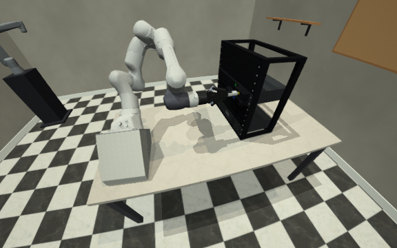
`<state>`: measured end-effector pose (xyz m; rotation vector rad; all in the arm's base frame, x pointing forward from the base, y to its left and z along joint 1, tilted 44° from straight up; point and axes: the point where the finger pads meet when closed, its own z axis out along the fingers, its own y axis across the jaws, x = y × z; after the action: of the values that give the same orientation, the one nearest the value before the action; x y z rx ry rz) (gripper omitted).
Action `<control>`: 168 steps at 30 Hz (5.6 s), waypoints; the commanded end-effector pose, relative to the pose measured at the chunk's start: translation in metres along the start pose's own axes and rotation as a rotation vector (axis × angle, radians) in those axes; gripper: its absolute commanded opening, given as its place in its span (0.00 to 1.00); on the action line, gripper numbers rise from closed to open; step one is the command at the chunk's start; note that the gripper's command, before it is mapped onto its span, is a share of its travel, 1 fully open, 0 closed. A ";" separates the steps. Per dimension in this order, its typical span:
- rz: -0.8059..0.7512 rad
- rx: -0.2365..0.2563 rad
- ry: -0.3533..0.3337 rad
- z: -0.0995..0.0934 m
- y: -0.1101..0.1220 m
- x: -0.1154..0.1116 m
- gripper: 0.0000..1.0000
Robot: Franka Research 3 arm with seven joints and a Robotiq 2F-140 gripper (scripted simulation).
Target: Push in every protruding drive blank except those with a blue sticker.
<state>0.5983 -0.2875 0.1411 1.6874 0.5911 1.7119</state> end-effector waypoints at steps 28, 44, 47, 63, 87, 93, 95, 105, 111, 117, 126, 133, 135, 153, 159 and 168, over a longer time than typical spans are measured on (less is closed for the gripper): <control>-0.001 -0.002 0.004 0.002 0.001 0.004 0.00; -0.001 -0.002 0.004 0.002 0.001 0.004 0.00; -0.001 -0.002 0.004 0.003 0.001 0.004 0.00; -0.001 -0.002 0.004 0.012 0.000 0.003 0.00; -0.001 -0.002 0.004 0.025 -0.002 0.001 0.00; -0.001 -0.002 0.004 0.032 -0.004 0.000 0.00; -0.001 -0.002 0.004 0.032 -0.004 0.000 0.00; -0.001 -0.002 0.004 0.033 -0.004 0.000 0.00; -0.001 -0.002 0.004 0.035 -0.004 0.000 0.00; -0.001 -0.002 0.004 0.035 -0.004 0.000 0.00; -0.001 -0.002 0.004 0.038 -0.002 0.002 0.00; -0.001 -0.002 0.004 0.038 -0.002 0.003 0.00; -0.001 -0.002 0.004 0.038 -0.002 0.003 0.00; -0.001 -0.002 0.004 0.041 0.001 0.005 0.00; -0.001 -0.002 0.004 0.044 0.002 0.007 0.00; -0.001 -0.002 0.004 0.044 0.003 0.007 0.00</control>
<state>0.6363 -0.2917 0.1430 1.6965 0.5932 1.6991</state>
